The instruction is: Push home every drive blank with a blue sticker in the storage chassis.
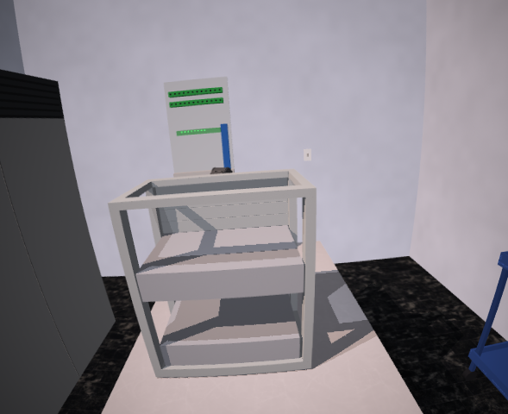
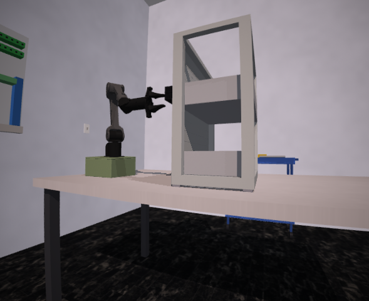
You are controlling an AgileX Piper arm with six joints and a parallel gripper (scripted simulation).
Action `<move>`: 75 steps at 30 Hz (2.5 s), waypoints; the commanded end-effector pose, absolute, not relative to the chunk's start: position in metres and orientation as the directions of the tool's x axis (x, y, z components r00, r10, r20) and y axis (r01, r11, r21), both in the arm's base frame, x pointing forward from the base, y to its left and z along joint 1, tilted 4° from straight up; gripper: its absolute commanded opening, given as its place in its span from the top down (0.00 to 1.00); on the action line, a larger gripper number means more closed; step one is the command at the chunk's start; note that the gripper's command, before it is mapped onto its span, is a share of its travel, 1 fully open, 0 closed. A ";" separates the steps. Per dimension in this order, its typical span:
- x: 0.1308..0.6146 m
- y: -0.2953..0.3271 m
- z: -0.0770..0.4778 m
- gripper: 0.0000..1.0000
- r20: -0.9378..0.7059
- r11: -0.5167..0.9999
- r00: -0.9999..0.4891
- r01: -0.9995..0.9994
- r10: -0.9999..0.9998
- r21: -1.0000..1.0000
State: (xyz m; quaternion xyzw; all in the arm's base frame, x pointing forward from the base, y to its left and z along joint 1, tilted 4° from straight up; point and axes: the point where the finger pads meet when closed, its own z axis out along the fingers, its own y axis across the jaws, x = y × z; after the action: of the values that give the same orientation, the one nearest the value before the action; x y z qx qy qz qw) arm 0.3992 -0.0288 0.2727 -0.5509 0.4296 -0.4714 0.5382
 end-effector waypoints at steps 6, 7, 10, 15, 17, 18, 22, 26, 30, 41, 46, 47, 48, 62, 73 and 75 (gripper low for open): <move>0.400 -0.029 0.273 1.00 0.057 -0.051 0.188 0.035 -0.981 -0.998; 0.400 -0.029 0.273 1.00 0.057 -0.051 0.188 0.035 -0.981 -0.998; 0.400 -0.029 0.273 1.00 0.057 -0.051 0.188 0.035 -0.981 -0.998; 0.400 -0.029 0.273 1.00 0.057 -0.051 0.188 0.035 -0.981 -0.998; 0.400 -0.029 0.273 1.00 0.057 -0.051 0.188 0.035 -0.981 -0.998; 0.400 -0.029 0.273 1.00 0.057 -0.051 0.188 0.035 -0.981 -0.998; 0.400 -0.029 0.273 1.00 0.057 -0.051 0.188 0.036 -0.981 -0.998; 0.397 -0.024 0.272 1.00 0.057 -0.051 0.188 0.036 -0.981 -0.998; 0.387 -0.007 0.269 1.00 0.057 -0.051 0.188 0.036 -0.981 -0.998; 0.359 0.037 0.260 1.00 0.057 -0.051 0.188 0.036 -0.981 -0.998; 0.352 0.050 0.257 1.00 0.057 -0.051 0.188 0.036 -0.981 -0.998; 0.351 0.051 0.257 1.00 0.057 -0.051 0.188 0.036 -0.981 -0.998; 0.350 0.052 0.256 1.00 0.057 -0.051 0.188 0.036 -0.981 -0.998; 0.389 0.061 0.257 1.00 0.057 -0.051 0.188 0.036 -0.981 -0.998; 0.415 0.066 0.258 1.00 0.057 -0.051 0.188 0.035 -0.981 -0.998; 0.415 0.066 0.258 1.00 0.057 -0.051 0.188 0.035 -0.981 -0.998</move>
State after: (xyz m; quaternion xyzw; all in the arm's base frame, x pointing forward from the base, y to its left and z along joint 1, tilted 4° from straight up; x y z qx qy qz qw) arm 0.4153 0.0656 0.2574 -0.5508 0.4293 -0.4711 0.5388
